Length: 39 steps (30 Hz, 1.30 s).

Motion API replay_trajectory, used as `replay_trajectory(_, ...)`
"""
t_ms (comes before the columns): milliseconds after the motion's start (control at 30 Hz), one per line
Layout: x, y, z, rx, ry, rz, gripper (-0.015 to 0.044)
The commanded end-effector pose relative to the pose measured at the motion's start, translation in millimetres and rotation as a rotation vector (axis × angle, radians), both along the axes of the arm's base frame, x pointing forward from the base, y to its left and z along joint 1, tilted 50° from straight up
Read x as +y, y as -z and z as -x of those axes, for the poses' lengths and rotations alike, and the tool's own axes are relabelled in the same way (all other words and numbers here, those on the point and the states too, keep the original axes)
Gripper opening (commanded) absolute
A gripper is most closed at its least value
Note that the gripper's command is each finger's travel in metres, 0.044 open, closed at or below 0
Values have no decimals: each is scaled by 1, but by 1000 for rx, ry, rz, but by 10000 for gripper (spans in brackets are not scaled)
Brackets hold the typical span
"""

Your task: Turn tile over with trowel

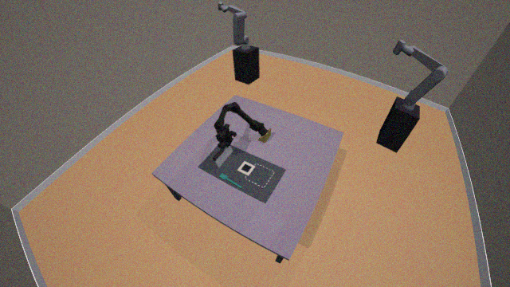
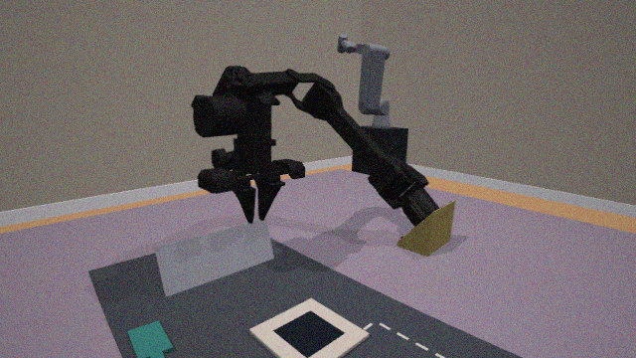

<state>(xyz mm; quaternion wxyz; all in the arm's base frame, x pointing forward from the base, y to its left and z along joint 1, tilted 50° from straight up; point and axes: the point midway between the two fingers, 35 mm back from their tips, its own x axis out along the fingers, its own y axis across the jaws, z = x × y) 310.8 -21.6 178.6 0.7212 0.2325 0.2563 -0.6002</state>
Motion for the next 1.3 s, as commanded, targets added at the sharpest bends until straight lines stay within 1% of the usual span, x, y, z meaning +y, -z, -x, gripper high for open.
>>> replay_trajectory(0,-2,2,0,1,4,-1,100)
replay_trajectory(333,1,1,0,0,0,0,100)
replay_trajectory(700,19,21,2,1,4,-2,100)
replay_trajectory(833,20,23,3,1,4,-2,100)
replay_trajectory(933,26,34,3,1,4,-3,100)
replay_trajectory(1067,27,37,4,1,4,-3,100)
replay_trajectory(1167,31,49,4,1,4,-3,100)
replay_trajectory(1267,32,51,4,1,4,-3,100)
